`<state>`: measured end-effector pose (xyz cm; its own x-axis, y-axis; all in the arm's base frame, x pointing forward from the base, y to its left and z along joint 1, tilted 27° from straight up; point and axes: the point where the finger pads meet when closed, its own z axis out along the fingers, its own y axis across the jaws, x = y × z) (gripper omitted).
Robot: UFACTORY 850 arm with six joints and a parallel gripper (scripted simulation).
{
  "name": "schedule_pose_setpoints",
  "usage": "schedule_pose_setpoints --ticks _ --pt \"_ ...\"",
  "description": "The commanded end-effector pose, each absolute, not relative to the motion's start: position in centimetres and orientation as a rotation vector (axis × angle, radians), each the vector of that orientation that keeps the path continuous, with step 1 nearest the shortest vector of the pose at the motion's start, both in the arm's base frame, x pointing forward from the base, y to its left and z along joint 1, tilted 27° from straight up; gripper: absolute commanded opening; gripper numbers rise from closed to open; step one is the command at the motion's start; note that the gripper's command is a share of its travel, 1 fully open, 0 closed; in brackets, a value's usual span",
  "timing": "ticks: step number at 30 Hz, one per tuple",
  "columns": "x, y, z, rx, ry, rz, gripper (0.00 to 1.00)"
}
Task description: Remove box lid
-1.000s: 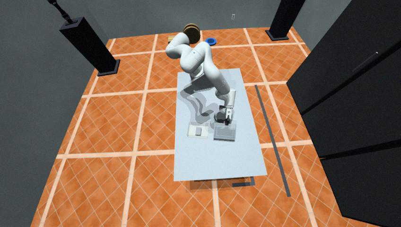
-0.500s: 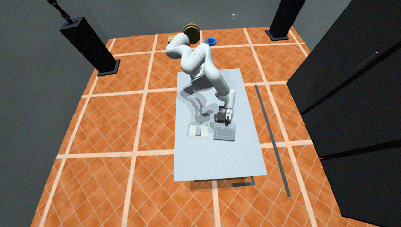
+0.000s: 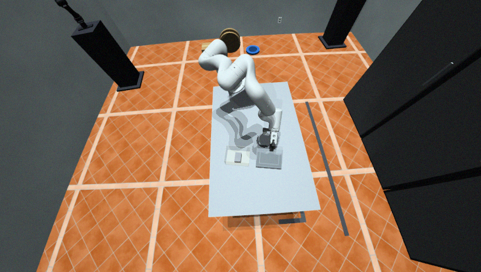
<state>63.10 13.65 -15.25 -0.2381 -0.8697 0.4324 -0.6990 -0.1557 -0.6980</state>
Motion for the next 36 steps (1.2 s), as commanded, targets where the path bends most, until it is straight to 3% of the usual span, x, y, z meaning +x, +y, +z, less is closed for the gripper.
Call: schedule_pose_setpoints --ticks 1,36 --pt "63.2 13.6 -15.4 -1.807 1.905 -1.346 0.00" --pt "62.7 12.8 -17.3 -1.741 1.765 -1.439 0.00"
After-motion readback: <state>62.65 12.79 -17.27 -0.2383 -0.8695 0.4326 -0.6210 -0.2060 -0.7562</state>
